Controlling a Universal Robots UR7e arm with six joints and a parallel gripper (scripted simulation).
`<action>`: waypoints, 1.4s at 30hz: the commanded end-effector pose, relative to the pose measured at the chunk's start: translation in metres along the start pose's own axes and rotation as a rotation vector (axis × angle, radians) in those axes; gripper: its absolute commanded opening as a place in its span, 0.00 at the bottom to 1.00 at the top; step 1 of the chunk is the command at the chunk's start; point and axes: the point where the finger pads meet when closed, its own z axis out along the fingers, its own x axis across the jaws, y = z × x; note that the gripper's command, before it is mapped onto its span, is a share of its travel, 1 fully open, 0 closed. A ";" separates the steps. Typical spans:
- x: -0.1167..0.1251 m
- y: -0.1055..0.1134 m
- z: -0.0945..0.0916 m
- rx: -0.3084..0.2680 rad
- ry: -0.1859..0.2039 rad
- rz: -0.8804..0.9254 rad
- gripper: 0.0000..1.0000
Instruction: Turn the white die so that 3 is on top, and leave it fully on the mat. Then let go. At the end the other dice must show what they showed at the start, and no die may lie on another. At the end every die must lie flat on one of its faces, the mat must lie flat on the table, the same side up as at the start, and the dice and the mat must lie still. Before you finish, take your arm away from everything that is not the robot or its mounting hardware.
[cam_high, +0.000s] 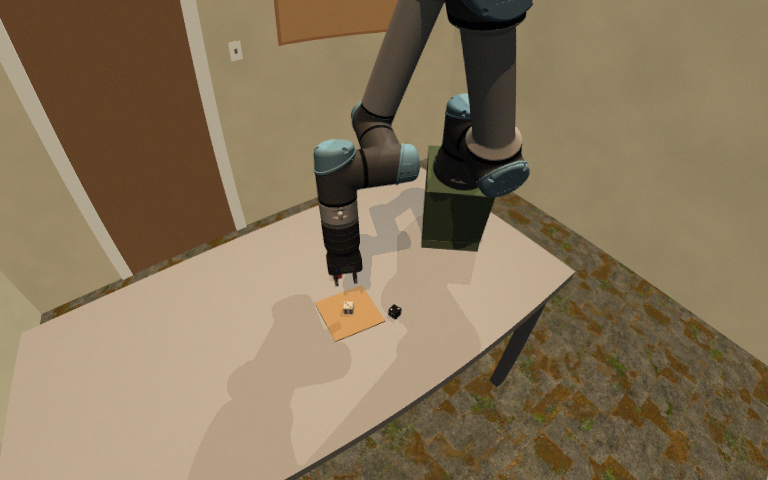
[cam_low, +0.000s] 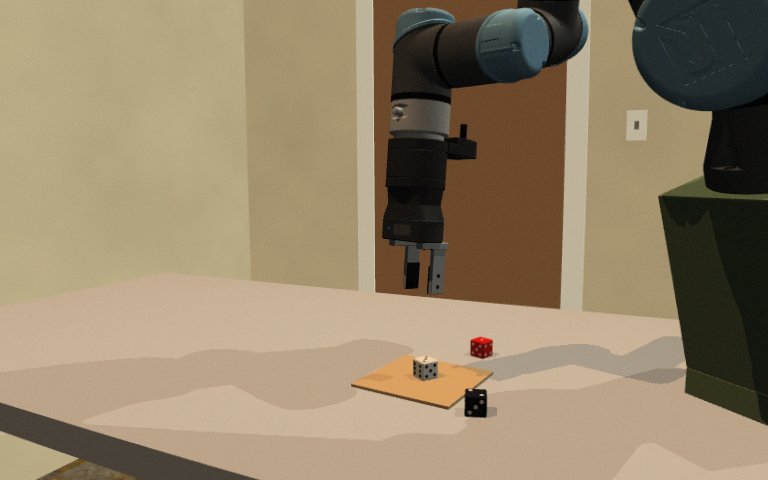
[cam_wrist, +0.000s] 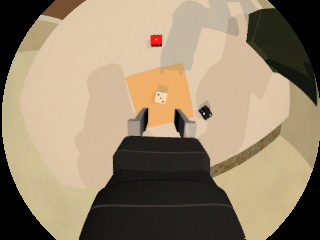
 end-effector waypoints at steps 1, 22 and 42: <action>0.000 0.002 -0.001 0.059 0.003 0.003 0.79; 0.000 0.004 -0.002 0.088 0.000 0.003 1.00; 0.000 0.007 -0.037 0.088 0.000 0.003 1.00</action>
